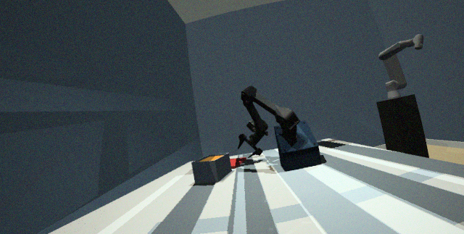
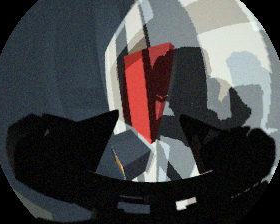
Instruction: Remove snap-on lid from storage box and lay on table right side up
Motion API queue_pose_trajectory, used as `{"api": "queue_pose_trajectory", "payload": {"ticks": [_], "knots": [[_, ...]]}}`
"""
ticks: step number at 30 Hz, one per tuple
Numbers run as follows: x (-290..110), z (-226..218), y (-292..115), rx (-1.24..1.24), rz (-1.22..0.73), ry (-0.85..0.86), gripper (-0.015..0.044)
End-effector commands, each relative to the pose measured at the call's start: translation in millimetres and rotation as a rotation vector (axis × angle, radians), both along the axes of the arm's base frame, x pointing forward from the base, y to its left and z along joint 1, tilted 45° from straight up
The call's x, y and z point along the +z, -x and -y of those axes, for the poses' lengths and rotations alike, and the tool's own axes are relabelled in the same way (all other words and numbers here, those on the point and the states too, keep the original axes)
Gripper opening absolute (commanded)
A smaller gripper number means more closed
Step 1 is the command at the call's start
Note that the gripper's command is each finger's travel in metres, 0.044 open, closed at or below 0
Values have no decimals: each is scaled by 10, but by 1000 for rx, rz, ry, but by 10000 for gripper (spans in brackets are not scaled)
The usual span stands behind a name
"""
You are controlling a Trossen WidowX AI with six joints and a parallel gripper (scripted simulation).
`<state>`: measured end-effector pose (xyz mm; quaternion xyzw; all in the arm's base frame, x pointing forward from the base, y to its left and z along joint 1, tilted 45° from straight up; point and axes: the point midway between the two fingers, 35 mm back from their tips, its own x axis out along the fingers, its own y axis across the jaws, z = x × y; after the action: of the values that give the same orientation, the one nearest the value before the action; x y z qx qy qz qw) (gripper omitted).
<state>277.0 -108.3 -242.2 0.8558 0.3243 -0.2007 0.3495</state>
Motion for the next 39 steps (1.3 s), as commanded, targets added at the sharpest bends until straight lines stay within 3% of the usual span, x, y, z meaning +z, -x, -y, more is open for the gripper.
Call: {"api": "queue_pose_trajectory", "payload": {"ticks": [1,13,39], "knots": [[13,-26,90,4,-2,-6,440],[41,-28,326,4,-4,-5,440],[393,335,409,4,-6,-2,440]]}}
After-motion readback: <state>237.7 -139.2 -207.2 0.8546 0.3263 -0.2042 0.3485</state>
